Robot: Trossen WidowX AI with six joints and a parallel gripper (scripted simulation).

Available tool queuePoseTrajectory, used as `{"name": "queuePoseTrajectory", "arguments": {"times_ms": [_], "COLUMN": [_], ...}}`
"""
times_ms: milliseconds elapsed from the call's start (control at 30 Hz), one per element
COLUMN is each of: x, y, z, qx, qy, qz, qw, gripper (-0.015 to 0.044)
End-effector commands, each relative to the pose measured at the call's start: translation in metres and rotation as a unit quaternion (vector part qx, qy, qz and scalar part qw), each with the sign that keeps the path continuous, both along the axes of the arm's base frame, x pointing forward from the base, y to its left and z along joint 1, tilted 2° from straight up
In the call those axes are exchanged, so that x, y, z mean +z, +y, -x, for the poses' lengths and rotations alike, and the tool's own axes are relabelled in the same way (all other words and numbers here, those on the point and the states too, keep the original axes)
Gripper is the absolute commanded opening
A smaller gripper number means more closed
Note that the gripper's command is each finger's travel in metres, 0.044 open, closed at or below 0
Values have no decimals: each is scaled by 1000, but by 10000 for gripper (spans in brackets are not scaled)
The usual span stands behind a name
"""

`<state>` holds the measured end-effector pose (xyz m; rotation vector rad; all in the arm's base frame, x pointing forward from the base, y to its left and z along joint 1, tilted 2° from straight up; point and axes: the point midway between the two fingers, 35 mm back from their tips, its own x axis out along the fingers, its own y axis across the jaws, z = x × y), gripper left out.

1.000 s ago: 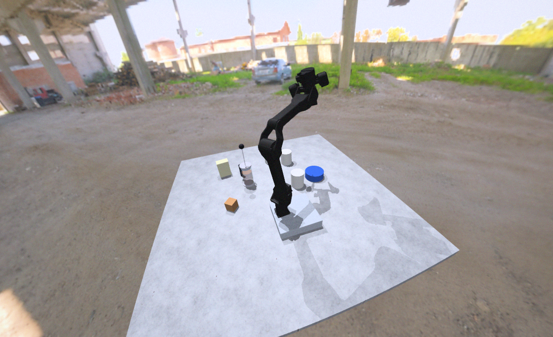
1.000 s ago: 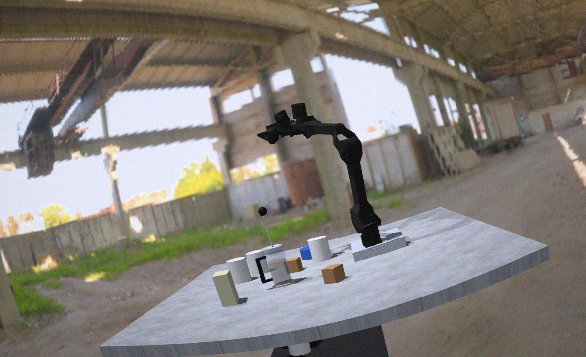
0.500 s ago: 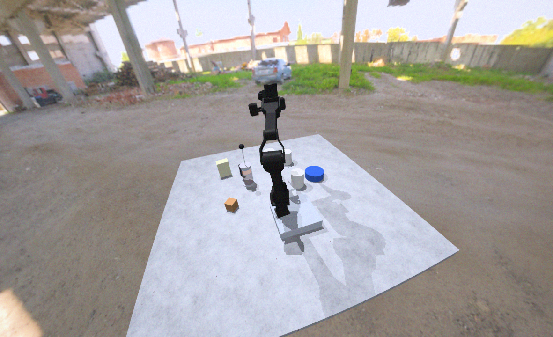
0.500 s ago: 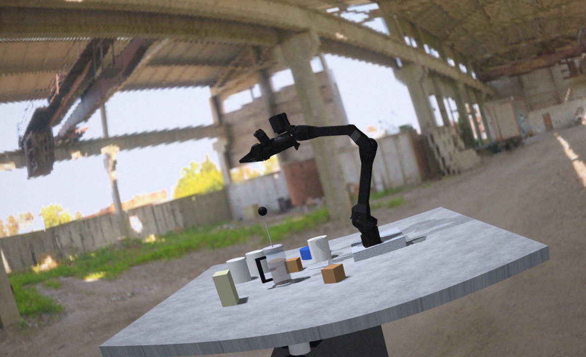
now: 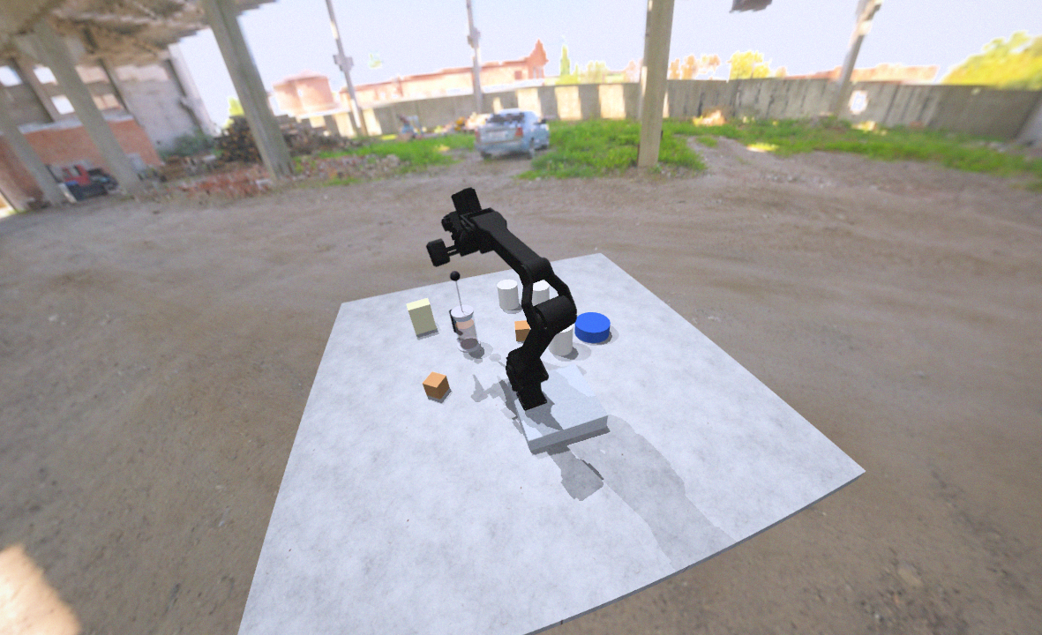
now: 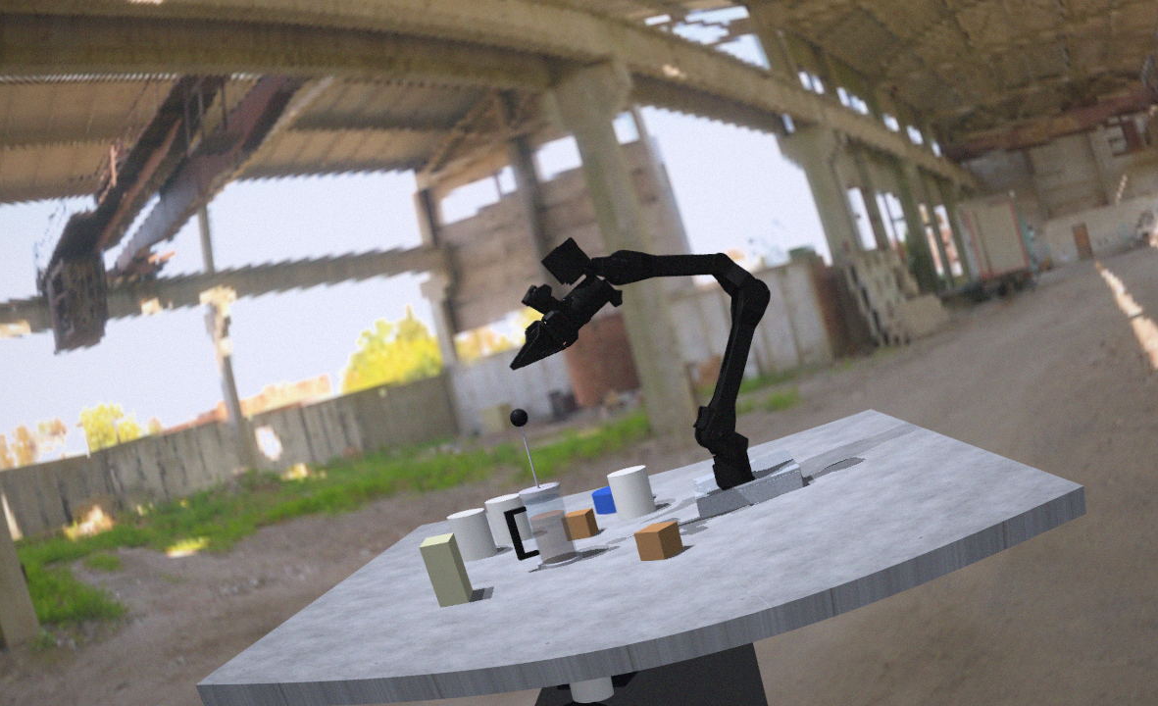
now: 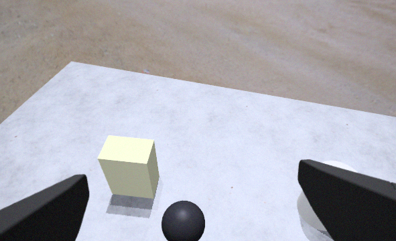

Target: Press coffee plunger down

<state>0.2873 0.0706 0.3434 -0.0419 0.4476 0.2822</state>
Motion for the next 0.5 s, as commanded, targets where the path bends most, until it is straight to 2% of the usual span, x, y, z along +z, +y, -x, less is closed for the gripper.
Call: {"name": "queuePoseTrajectory", "arguments": {"times_ms": [0,167,467], "x": [-22,-61,-63], "y": [6,6,7], "z": [7,7,4], "qx": [5,3,2], "qy": [10,10,10], "qz": [4,4,4], "qw": [1000,1000,1000], "gripper": [440,440,440]}}
